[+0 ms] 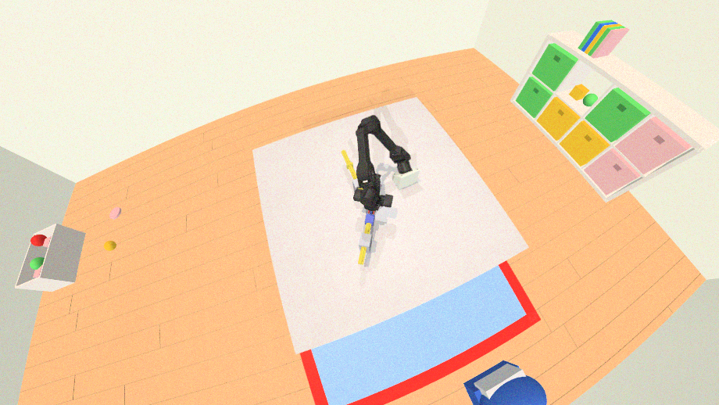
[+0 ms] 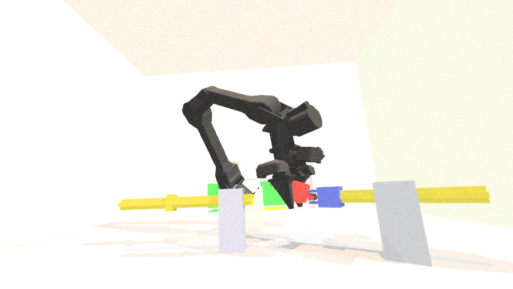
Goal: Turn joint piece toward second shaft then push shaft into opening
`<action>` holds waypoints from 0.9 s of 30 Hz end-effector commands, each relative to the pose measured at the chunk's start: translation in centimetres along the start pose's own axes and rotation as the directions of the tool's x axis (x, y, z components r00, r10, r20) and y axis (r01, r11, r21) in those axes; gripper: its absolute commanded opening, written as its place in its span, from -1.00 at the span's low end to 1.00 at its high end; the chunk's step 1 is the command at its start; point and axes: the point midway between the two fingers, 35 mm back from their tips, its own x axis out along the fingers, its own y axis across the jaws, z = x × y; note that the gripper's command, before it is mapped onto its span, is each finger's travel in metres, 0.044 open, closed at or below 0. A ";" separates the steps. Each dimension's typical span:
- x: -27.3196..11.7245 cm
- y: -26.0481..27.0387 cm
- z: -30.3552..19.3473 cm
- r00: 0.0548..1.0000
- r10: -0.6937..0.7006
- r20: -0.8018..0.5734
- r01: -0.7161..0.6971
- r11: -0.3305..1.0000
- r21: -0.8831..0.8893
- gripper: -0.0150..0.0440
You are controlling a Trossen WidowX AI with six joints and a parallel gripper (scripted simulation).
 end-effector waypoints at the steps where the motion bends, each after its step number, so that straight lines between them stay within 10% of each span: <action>1: 0.2 -0.3 0.0 0.999 0.012 0.035 -0.010 0.998 -0.061 -0.49; 27: 0.6 -1.0 0.0 0.992 0.052 0.112 -0.027 0.977 -0.211 -0.49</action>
